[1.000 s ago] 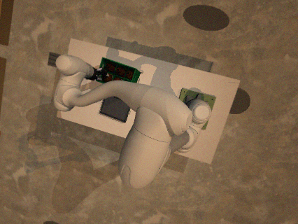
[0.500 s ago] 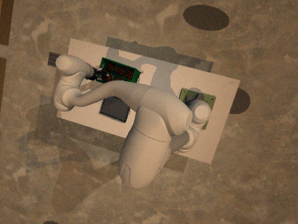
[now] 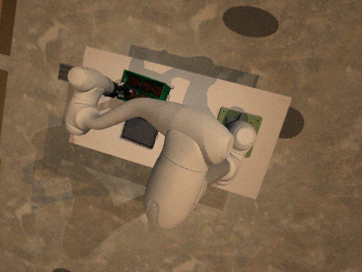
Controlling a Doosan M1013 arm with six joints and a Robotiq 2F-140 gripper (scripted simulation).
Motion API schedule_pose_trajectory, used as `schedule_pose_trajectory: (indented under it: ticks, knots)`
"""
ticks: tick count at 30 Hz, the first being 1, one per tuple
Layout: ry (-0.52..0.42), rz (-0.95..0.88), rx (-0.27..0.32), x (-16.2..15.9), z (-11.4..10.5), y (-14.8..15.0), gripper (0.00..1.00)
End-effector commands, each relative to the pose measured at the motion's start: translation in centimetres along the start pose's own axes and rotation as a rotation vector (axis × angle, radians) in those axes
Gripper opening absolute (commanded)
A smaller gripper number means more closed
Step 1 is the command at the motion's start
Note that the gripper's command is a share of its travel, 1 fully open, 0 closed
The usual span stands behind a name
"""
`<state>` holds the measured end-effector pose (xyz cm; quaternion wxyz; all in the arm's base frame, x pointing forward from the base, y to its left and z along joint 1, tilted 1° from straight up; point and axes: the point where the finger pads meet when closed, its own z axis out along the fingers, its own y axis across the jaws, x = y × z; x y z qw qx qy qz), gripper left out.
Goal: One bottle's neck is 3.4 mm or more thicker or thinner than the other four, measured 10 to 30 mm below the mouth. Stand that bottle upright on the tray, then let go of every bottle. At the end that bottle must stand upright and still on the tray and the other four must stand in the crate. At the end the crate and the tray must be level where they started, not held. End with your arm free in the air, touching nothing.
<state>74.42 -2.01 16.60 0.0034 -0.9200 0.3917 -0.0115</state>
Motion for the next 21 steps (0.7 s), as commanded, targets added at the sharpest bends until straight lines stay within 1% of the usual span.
schedule_pose_trajectory:
  ticks: [1, 2, 21]
  knots:
    - [0.000, 0.000, 0.000, 0.00, -0.02, 0.00, 0.38]
    - [0.000, 0.000, 0.000, 0.00, -0.02, 0.00, 0.00]
    - [0.000, 0.000, 0.000, 0.00, -0.02, 0.00, 0.00]
